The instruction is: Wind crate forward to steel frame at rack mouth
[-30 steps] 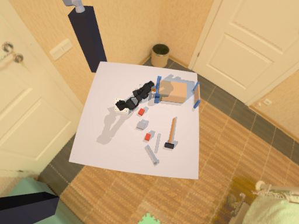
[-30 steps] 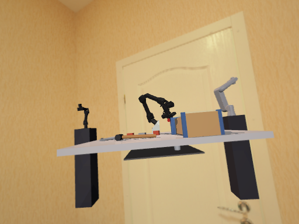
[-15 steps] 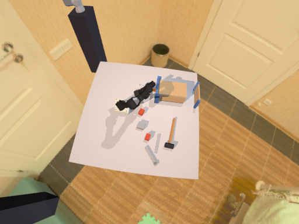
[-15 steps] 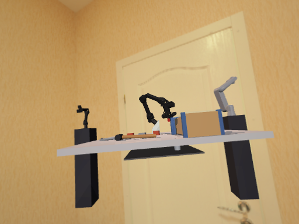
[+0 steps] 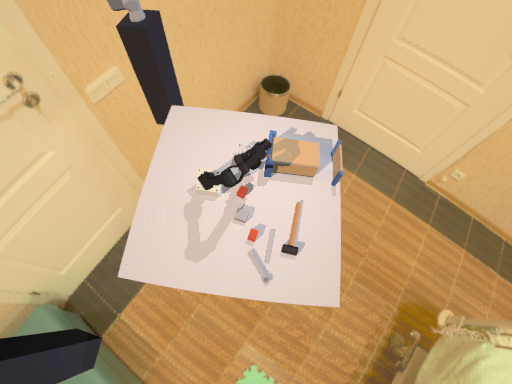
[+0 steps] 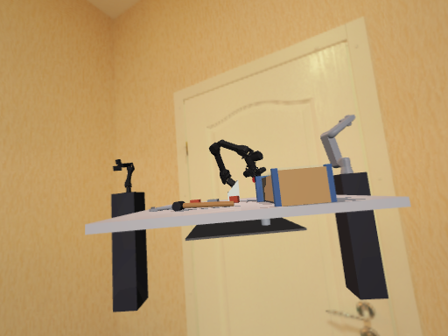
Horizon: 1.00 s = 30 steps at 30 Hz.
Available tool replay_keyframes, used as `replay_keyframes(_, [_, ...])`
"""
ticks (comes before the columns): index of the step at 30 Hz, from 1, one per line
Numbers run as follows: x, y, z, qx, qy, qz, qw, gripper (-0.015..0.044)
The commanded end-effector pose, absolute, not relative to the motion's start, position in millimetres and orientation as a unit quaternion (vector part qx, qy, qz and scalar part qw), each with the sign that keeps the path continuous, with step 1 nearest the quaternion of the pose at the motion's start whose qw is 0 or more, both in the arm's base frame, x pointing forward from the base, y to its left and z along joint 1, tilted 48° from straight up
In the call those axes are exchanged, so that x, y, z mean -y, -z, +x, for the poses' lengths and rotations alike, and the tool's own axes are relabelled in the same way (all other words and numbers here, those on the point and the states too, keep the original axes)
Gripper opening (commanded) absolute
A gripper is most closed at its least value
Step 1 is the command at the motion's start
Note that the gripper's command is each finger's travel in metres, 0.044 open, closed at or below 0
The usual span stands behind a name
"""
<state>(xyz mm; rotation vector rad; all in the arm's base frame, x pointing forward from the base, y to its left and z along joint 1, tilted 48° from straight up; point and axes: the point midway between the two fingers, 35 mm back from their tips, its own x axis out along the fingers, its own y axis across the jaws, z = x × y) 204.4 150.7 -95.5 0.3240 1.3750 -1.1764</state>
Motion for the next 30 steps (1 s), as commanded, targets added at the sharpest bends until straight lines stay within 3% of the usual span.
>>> replay_keyframes(1, [-157.3, 101.2, 220.7, -0.587, 0.500, 0.154, 0.618, 0.0000])
replay_keyframes(30, [-178.4, 120.1, 248.4, -0.587, 0.500, 0.155, 0.618, 0.0000])
